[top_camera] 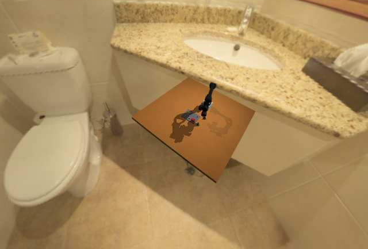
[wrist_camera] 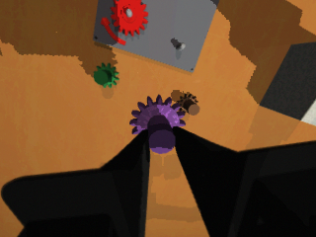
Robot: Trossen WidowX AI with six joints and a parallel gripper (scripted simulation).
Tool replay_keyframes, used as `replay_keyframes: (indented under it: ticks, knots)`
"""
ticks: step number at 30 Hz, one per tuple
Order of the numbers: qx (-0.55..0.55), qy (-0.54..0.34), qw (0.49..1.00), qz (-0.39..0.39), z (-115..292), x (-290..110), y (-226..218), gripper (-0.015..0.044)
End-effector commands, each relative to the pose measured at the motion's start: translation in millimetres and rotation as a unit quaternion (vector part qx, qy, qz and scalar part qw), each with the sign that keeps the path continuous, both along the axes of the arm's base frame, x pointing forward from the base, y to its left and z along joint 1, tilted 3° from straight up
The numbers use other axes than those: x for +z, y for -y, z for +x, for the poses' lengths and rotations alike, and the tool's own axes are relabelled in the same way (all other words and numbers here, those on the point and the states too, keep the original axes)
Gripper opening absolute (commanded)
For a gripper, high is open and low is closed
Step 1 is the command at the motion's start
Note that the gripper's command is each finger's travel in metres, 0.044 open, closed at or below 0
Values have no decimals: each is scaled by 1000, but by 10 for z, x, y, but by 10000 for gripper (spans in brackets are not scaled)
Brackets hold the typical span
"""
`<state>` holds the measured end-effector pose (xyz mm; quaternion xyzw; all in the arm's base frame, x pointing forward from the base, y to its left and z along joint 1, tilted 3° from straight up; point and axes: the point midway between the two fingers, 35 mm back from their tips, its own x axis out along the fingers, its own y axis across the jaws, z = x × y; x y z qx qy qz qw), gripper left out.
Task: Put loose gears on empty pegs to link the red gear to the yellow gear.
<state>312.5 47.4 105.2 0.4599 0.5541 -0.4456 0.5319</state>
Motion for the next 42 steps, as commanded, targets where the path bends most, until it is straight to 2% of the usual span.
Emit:
replay_keyframes:
  ticks: [1, 10, 42]
  knots:
    - [-3, 11, 1000, 4, -12, 183, -6, 0]
    - [-3, 10, 1000, 4, 9, 160, 42, 0]
    - [0, 14, 1000, -3, 336, -269, 807, 0]
